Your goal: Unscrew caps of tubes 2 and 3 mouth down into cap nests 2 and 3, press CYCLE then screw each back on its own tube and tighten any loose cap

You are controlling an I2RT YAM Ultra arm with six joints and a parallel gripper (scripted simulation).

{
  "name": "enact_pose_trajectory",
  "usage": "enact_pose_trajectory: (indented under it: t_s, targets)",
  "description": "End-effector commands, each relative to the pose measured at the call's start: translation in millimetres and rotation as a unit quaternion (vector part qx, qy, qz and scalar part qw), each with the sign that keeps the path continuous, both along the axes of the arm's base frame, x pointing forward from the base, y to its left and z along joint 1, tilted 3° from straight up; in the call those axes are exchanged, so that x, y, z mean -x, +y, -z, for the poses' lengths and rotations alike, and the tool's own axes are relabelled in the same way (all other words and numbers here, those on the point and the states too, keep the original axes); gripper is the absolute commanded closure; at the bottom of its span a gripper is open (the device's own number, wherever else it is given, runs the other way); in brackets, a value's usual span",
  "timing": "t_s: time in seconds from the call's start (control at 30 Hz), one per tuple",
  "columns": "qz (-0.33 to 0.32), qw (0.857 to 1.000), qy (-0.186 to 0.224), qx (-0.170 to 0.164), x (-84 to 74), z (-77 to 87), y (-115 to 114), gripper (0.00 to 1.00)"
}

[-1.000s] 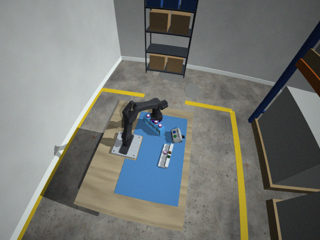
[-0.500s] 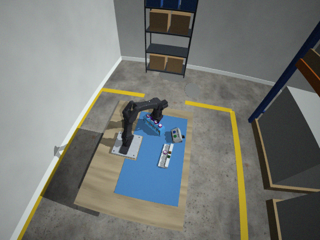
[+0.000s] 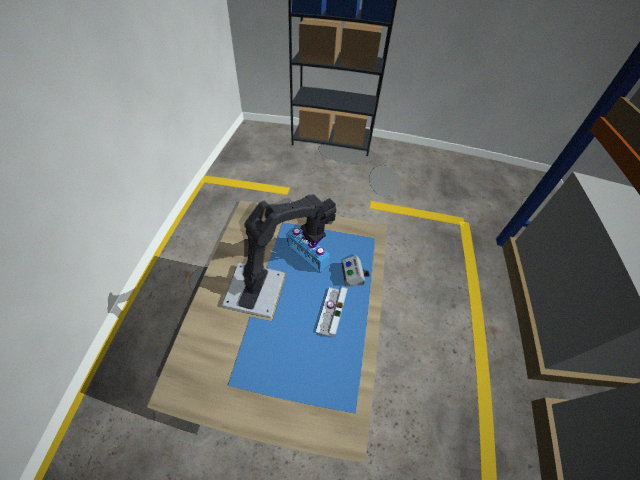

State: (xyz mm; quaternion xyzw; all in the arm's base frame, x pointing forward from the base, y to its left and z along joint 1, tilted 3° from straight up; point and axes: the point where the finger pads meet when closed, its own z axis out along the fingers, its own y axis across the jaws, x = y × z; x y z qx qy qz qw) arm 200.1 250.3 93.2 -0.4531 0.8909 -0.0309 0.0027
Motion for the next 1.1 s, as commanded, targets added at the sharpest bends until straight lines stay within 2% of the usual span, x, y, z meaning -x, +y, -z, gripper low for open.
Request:
enact_pose_trajectory:
  t_s: [0.0, 0.33, 0.8, 0.97, 1.07]
  targets:
    - [0.008, 1.000, -0.004, -0.006, -0.4, -4.0, 2.4, 1.00]
    - [0.008, 1.000, -0.004, -0.006, -0.4, -3.9, 2.3, 1.00]
    - [0.008, 1.000, -0.004, -0.006, 1.1, -39.5, 3.8, 1.00]
    - [0.008, 1.000, -0.004, -0.006, 1.1, -39.5, 3.8, 1.00]
    - [0.132, 0.991, -0.010, -0.011, -10.7, -40.9, -18.3, 1.00]
